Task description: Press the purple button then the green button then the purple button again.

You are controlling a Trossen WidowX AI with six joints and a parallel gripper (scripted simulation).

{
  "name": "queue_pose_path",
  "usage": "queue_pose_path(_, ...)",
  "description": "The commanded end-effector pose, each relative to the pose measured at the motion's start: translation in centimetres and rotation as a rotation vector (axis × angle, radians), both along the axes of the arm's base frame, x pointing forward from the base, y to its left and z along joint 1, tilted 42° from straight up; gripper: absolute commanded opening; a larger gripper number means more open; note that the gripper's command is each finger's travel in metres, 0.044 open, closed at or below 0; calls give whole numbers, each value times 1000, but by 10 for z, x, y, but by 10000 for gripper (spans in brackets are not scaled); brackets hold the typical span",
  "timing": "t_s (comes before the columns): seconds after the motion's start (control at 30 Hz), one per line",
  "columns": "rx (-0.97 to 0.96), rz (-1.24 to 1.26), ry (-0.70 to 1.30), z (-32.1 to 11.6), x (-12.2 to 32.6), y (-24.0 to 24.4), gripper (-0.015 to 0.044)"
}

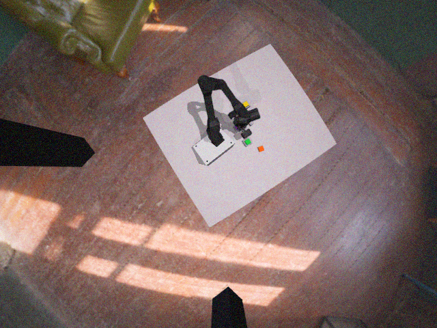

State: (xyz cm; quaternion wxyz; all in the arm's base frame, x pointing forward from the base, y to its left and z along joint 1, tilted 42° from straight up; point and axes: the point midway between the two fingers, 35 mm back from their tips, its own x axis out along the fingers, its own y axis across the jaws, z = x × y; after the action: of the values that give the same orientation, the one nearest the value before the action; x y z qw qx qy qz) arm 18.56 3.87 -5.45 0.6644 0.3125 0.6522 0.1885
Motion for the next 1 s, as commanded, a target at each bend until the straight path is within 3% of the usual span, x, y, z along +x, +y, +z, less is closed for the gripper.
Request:
queue_pose_path(0.0, 9, -4, 8, -1, -3, 3, 20)
queue_pose_path(0.53, 0, 0, 0, 0, 0, 0, 20)
queue_pose_path(0.83, 6, -4, 8, 25, -5, -22, 20)
queue_pose_path(0.97, 2, -5, 9, 61, -7, -55, 20)
